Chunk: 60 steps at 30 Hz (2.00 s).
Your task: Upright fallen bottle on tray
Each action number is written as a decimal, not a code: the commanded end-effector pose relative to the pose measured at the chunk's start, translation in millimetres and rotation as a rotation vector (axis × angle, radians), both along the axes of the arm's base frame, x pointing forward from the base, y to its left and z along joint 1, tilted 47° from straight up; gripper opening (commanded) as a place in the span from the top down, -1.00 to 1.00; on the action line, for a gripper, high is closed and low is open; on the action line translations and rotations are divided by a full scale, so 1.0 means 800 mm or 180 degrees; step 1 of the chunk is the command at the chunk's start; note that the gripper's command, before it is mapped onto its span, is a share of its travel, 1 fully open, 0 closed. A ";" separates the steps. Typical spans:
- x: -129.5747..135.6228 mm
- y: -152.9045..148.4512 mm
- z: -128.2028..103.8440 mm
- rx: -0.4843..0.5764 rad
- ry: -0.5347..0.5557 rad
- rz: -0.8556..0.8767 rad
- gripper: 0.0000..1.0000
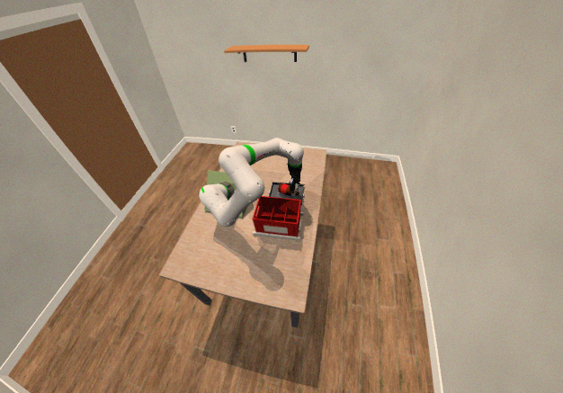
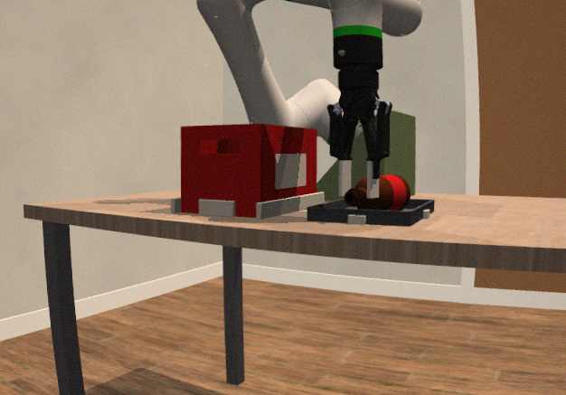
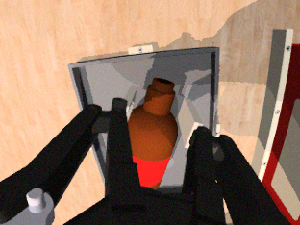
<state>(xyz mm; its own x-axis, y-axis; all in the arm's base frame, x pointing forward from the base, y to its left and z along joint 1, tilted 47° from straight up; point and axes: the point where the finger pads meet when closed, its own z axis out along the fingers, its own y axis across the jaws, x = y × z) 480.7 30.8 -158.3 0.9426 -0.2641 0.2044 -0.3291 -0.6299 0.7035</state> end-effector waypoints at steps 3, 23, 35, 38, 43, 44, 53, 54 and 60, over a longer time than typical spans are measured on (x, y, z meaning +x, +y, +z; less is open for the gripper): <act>0.000 -0.002 -0.002 0.0001 -0.0001 0.0001 0.24; -0.001 -0.011 -0.011 0.0001 -0.0001 0.0001 0.24; -0.001 -0.011 -0.011 0.0001 -0.0001 0.0001 0.24; -0.001 -0.011 -0.011 0.0001 -0.0001 0.0001 0.24; -0.001 -0.011 -0.011 0.0001 -0.0001 0.0001 0.24; -0.001 -0.011 -0.011 0.0001 -0.0001 0.0001 0.24; -0.001 -0.011 -0.011 0.0001 -0.0001 0.0001 0.24; -0.001 -0.011 -0.011 0.0001 -0.0001 0.0001 0.24; -0.001 -0.011 -0.011 0.0001 -0.0001 0.0001 0.24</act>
